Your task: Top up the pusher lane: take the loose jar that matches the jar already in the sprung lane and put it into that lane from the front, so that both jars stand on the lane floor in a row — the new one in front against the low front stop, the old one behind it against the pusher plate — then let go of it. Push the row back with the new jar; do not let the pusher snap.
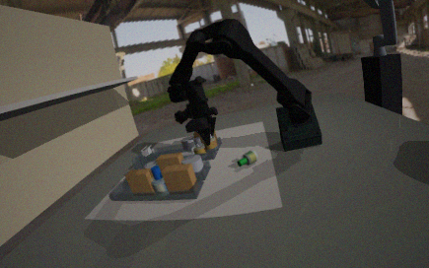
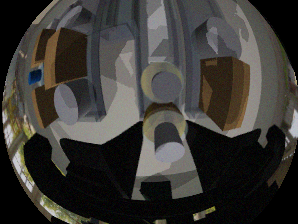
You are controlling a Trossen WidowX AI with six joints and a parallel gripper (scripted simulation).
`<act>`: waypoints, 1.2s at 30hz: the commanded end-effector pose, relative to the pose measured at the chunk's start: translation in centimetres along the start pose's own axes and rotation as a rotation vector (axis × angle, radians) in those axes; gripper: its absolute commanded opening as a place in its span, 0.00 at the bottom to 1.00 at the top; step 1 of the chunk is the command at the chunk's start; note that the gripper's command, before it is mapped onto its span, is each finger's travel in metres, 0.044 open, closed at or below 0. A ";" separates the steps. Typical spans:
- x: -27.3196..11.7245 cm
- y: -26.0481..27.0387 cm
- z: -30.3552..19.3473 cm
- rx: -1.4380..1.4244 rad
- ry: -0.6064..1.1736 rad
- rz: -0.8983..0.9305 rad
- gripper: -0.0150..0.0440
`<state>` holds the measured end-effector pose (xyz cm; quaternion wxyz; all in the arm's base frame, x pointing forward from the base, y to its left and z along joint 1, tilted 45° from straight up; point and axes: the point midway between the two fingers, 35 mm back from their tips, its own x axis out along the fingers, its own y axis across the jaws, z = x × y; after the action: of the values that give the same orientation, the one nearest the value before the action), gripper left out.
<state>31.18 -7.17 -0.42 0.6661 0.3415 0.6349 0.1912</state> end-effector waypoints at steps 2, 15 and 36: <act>-0.5 0.2 1.0 -0.014 -0.027 0.003 0.25; -0.6 0.2 1.5 -0.014 -0.027 0.003 0.25; -0.8 0.4 2.2 -0.014 -0.027 0.003 0.25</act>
<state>32.30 -7.47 -0.15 0.6648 0.3409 0.6366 0.1909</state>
